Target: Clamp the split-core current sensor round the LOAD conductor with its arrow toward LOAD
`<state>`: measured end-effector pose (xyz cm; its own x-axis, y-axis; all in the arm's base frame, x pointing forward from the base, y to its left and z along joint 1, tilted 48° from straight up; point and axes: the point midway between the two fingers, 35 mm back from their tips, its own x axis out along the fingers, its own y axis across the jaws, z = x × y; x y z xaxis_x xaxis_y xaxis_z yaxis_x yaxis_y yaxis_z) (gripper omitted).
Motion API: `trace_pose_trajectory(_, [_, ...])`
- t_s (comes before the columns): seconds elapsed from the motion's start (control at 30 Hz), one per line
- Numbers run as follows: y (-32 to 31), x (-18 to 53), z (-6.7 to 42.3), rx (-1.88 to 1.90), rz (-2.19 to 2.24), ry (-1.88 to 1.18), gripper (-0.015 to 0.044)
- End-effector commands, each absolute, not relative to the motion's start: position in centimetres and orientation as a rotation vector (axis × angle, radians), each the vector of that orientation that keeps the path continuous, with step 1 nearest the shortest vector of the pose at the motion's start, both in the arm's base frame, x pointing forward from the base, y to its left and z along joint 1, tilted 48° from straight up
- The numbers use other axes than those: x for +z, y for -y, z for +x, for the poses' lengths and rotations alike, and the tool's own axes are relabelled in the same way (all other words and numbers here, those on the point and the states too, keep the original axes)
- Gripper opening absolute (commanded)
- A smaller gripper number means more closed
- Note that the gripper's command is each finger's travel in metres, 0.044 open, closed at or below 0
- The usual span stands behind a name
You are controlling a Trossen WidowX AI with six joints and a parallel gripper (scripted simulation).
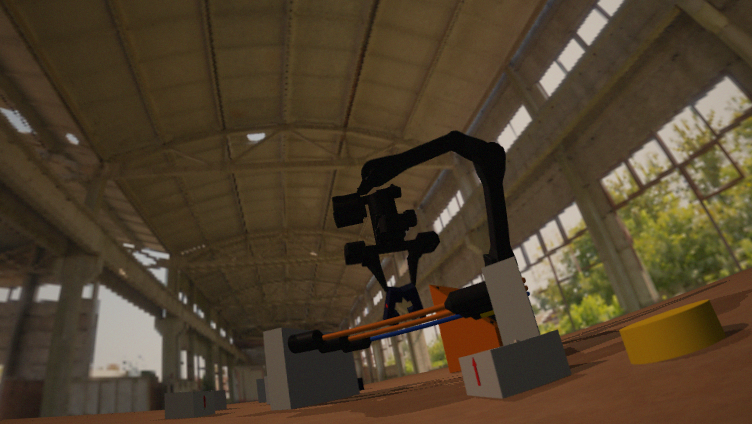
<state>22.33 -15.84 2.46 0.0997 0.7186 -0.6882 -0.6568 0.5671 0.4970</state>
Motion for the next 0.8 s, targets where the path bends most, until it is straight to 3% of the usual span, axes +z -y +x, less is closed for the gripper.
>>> trace_pose_trajectory(0.0, [15.9,2.6,23.0,1.079,-0.038,-0.989,0.0000])
trace_pose_trajectory(0.77, [15.2,2.9,26.1,1.431,-0.726,-0.464,0.0000])
